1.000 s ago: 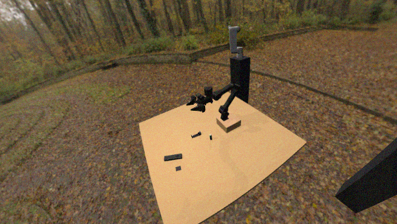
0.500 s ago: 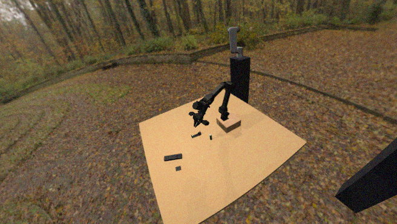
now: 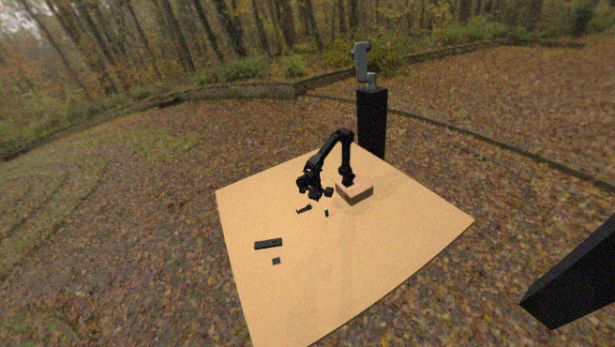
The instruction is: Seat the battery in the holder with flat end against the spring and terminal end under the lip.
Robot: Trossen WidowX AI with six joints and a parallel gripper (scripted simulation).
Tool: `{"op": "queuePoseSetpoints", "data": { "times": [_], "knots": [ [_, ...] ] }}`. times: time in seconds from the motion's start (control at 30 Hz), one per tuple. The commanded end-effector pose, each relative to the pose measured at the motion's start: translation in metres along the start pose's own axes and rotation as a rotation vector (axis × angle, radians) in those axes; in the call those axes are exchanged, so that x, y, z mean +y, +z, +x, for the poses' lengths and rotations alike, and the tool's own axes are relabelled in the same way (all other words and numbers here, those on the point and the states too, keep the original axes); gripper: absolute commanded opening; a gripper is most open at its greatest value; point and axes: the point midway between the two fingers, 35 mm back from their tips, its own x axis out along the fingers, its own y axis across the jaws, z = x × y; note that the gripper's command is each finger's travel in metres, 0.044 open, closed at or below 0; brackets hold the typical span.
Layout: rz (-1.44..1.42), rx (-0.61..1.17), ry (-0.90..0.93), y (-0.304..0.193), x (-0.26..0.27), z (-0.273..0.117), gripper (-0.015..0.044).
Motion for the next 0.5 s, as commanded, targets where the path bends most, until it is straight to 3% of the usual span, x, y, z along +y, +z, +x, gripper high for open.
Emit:
{"op": "queuePoseSetpoints", "data": {
  "times": [0.0,0.13,0.37,0.47],
  "knots": [
    [-0.022,0.026,0.024,-0.002,0.003,0.001,0.0000],
    [-0.022,0.026,0.024,-0.001,0.003,0.008,0.0000],
    [-0.022,0.026,0.025,-0.003,0.005,0.075,0.0000],
    [-0.022,0.026,0.025,-0.004,0.006,0.082,0.0000]
  ]
}}
